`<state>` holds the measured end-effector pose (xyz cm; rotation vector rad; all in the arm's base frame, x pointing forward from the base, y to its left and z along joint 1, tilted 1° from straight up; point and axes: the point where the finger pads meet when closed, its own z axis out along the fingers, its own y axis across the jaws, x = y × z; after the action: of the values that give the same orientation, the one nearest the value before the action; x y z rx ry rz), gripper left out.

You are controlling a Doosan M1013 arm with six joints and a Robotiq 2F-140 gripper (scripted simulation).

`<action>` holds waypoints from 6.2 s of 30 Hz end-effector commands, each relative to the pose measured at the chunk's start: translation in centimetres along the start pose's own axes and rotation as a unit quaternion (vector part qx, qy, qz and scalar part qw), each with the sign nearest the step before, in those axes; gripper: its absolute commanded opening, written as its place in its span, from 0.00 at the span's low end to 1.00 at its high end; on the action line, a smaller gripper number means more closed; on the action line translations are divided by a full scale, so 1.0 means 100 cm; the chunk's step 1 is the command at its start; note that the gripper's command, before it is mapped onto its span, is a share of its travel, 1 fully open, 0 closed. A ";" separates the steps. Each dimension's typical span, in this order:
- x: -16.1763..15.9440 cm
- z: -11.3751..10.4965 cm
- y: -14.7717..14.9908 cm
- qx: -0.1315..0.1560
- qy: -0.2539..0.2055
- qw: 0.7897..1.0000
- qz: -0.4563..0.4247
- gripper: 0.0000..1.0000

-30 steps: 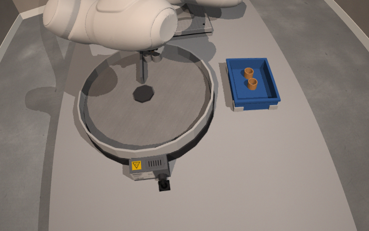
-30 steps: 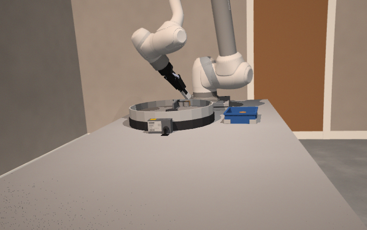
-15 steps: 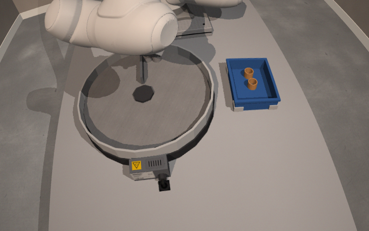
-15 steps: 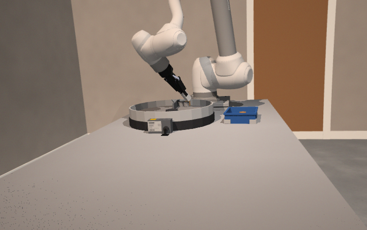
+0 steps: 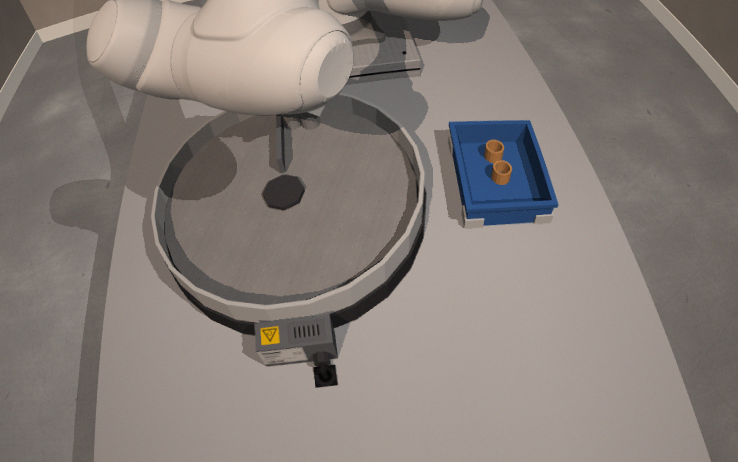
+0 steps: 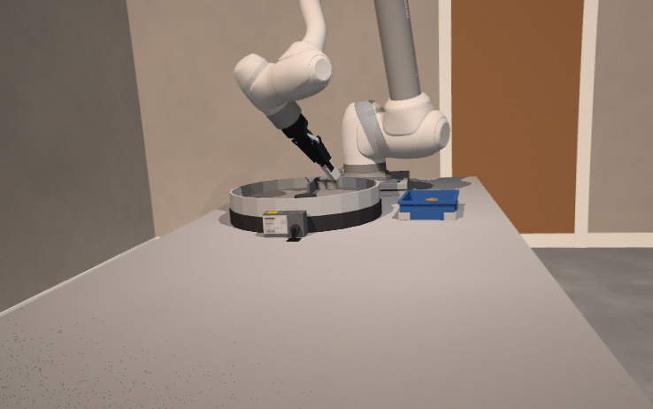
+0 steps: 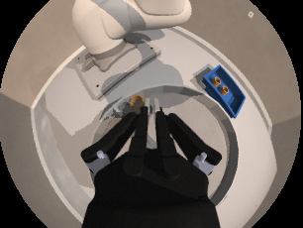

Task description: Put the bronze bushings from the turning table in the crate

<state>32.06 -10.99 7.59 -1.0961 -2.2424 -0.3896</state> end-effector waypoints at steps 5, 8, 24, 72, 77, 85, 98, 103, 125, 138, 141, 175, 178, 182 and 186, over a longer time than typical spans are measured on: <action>0.000 0.000 0.000 0.000 0.000 1.000 0.000 0.06; 0.000 0.000 0.000 0.000 0.000 1.000 0.000 0.06; -0.005 0.005 0.000 0.000 0.000 1.000 0.000 0.06; -0.007 0.008 0.000 0.000 0.000 1.000 0.000 0.00; -0.007 0.008 0.000 0.000 0.000 1.000 0.000 0.00; -0.007 0.008 0.000 0.000 0.000 1.000 0.000 0.00; -0.007 0.008 0.000 0.000 0.000 1.000 0.000 0.00; -0.007 0.008 0.000 0.000 0.000 1.000 0.000 0.00; 0.021 -0.025 0.000 0.000 0.000 1.000 0.000 0.00; 0.035 -0.042 0.000 0.000 0.000 1.000 0.000 0.00; 0.035 -0.042 0.000 0.000 0.000 1.000 0.000 0.00; 0.031 -0.045 0.002 0.000 0.000 1.000 0.000 0.00; 0.019 -0.055 0.010 0.000 0.000 1.000 0.000 0.00; -0.010 -0.080 0.029 0.000 0.000 1.000 0.000 0.00; -0.037 -0.103 0.046 0.000 0.000 1.000 0.000 0.00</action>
<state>38.57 -14.12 13.13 -1.0969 -2.2441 -0.3901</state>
